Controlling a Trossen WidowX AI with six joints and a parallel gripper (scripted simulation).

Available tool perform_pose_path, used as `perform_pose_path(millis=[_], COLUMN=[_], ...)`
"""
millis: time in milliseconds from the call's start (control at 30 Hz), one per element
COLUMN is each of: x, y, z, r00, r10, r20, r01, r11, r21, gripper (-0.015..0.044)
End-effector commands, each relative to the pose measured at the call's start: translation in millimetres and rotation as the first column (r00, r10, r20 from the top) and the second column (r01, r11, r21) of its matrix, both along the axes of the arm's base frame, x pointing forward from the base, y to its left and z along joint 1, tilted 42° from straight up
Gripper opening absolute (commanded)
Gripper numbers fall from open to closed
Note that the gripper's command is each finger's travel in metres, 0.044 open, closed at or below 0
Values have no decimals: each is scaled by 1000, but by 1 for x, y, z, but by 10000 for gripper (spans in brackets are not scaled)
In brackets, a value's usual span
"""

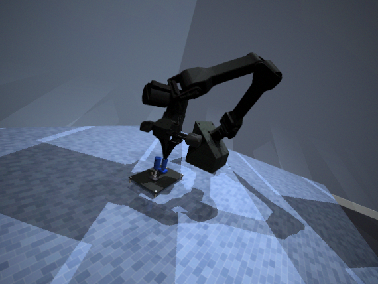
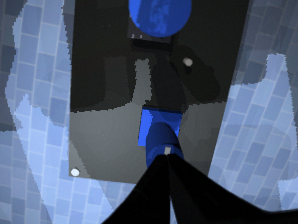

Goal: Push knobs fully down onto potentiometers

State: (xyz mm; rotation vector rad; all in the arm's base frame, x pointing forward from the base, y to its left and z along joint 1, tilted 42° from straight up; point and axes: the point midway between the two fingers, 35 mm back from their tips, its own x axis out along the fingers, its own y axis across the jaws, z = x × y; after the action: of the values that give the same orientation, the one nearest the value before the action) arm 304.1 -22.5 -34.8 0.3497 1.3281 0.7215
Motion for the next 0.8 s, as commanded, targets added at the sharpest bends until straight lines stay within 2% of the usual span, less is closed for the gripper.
perform_pose_path(millis=[0, 567, 767], x=[1, 0, -2], y=[3, -11, -6], z=[-1, 14, 9], r00=[1000, 1000, 1000], r10=[2, 2, 1], r20=[4, 4, -6], r01=[-2, -2, -1], r11=[1000, 1000, 1000], r21=[2, 1, 9], gripper=[0, 0, 157])
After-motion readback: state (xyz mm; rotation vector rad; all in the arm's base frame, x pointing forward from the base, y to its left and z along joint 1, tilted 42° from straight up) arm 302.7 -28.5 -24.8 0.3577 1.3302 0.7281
